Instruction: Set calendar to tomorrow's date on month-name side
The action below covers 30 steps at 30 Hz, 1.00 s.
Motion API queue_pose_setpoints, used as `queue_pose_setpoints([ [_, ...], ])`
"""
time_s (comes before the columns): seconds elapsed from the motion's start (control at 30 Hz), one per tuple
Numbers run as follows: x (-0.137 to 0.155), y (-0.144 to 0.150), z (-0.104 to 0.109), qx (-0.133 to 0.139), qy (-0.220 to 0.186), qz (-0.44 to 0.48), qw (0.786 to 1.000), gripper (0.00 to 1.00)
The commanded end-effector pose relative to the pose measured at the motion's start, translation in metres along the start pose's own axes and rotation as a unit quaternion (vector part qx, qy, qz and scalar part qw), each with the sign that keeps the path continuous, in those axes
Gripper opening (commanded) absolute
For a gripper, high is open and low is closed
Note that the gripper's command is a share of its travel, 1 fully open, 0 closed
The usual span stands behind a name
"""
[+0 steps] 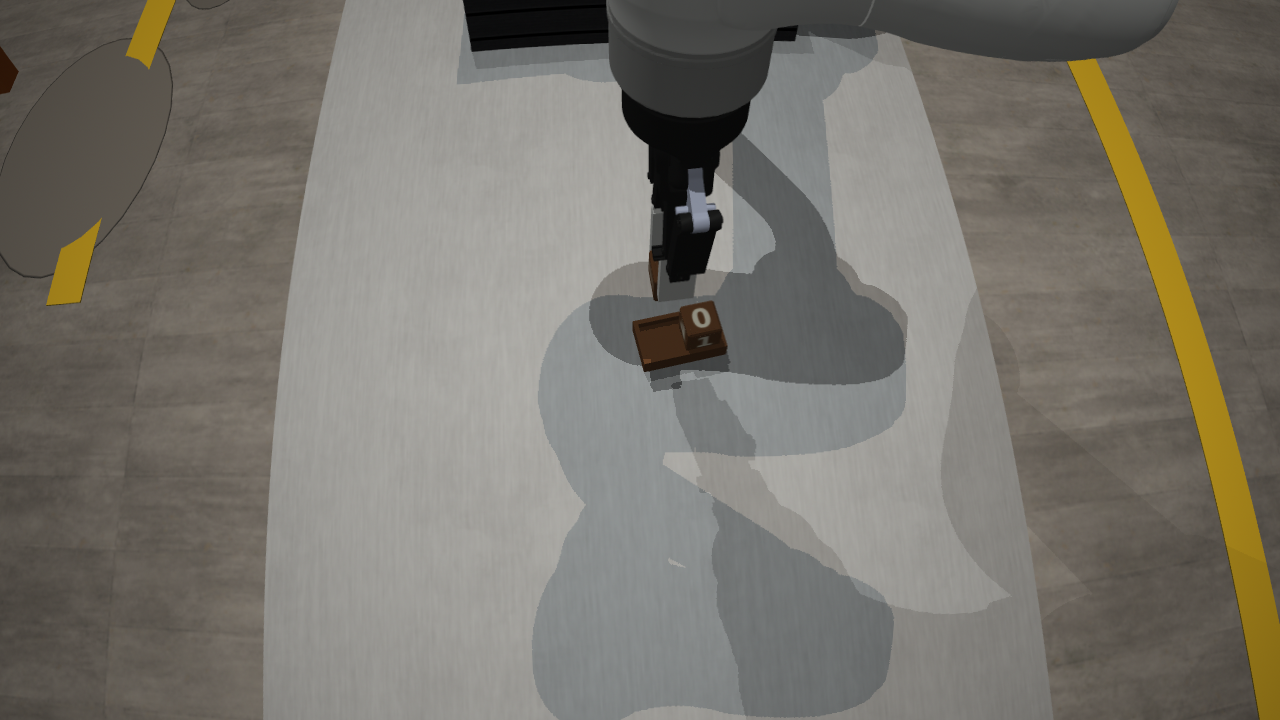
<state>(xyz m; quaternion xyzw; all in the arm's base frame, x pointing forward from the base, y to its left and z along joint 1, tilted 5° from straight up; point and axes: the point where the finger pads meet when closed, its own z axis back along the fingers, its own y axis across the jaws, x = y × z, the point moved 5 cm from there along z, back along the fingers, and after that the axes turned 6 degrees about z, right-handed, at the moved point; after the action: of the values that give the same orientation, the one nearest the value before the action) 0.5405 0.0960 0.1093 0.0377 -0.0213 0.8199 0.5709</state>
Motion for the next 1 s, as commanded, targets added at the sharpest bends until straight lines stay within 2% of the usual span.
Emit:
queue_pose_setpoints([
  [0.0, -0.0023, -0.0027, 0.0046, -0.001, 0.001, -0.087, 0.996, 0.16],
  [0.13, -0.0024, -0.0028, 0.0046, -0.001, 0.001, -0.116, 0.993, 0.16],
  [0.2, -0.0025, -0.0029, 0.0046, -0.001, 0.001, -0.168, 0.986, 0.16],
  [0.33, -0.0027, -0.003, 0.0046, -0.001, 0.001, -0.216, 0.976, 0.16],
  [0.6, -0.0031, -0.0033, 0.0047, -0.002, 0.001, -0.334, 0.943, 0.16],
  [0.63, -0.0032, -0.0033, 0.0047, -0.002, 0.001, -0.361, 0.932, 0.16],
  [0.7, -0.0032, -0.0033, 0.0047, -0.002, 0.001, -0.361, 0.932, 0.16],
  [0.77, -0.0034, -0.0034, 0.0047, -0.002, 0.001, -0.409, 0.913, 0.16],
  [0.97, -0.0037, -0.0036, 0.0048, -0.002, 0.001, -0.492, 0.87, 0.16],
])
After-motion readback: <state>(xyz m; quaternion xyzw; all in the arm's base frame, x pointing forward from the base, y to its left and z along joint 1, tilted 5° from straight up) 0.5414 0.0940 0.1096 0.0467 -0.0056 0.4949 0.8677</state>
